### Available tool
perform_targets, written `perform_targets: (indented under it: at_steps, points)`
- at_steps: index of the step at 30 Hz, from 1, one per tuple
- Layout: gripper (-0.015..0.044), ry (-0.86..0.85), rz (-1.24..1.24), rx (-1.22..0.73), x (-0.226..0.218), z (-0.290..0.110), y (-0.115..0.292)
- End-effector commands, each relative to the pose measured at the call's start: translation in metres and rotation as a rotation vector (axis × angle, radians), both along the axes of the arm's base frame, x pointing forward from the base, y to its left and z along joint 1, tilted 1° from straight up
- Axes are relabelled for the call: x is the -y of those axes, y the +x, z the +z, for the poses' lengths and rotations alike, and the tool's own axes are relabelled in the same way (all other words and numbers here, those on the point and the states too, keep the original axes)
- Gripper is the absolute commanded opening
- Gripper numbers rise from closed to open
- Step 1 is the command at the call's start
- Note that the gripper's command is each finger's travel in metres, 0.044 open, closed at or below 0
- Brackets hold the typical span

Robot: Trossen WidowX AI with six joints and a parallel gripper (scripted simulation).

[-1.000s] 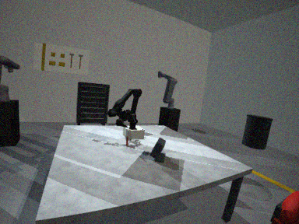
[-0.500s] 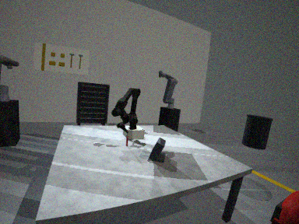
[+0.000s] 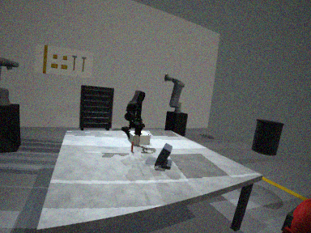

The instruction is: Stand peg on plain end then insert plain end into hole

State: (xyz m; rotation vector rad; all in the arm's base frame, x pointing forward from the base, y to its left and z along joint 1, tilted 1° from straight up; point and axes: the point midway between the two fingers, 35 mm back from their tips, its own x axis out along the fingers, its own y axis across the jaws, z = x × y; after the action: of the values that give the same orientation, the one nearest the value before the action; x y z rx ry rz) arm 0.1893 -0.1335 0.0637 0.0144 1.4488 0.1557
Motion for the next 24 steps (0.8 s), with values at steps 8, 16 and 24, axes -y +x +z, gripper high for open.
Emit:
perform_targets:
  at_steps: [8, 16, 24]
  points:
    - [0.044, -0.147, -0.015, -0.112, 0.009, 0.007, 0.007]
    - [0.044, -0.146, -0.032, -0.113, 0.01, -0.003, 0.007]
    - [0.044, -0.145, -0.048, -0.113, 0.01, -0.016, 0.007]
